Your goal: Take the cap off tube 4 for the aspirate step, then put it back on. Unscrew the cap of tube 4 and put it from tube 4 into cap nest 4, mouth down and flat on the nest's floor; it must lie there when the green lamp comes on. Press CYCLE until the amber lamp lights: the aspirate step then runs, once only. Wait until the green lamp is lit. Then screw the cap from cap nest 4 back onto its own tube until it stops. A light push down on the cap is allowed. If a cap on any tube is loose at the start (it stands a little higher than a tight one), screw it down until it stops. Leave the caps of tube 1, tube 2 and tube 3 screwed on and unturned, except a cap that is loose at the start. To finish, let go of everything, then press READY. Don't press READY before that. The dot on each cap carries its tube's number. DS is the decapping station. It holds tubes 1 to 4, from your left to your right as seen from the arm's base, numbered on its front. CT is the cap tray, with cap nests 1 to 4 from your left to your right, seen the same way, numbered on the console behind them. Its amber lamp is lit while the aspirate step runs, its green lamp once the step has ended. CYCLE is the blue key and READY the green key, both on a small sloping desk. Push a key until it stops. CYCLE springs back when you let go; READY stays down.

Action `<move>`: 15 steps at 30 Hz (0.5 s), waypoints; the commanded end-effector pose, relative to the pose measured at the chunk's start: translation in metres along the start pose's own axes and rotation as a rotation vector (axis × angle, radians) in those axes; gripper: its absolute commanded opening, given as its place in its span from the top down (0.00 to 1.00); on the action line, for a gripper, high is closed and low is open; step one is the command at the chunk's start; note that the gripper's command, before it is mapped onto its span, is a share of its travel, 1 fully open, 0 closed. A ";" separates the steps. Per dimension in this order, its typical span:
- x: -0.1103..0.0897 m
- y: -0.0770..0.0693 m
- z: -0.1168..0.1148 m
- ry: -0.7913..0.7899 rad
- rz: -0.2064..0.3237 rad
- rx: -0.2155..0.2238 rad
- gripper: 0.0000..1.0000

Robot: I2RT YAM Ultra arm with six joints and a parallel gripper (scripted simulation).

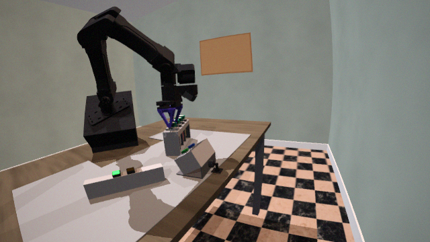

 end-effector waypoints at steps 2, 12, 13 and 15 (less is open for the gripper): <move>0.002 -0.002 0.001 0.019 -0.010 0.007 0.51; 0.002 -0.003 0.001 -0.101 -0.011 0.007 0.51; 0.002 -0.003 0.001 -0.101 -0.011 0.007 0.51; 0.002 -0.003 0.001 -0.181 -0.011 0.006 0.51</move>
Point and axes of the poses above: the point where the finger pads meet when closed, its own y axis out along the fingers, its own z axis across the jaws, x = y × z, the point moved 3 cm from there along -y, back along the fingers, and after that the axes turned 10 degrees about y, right-handed, at the moved point
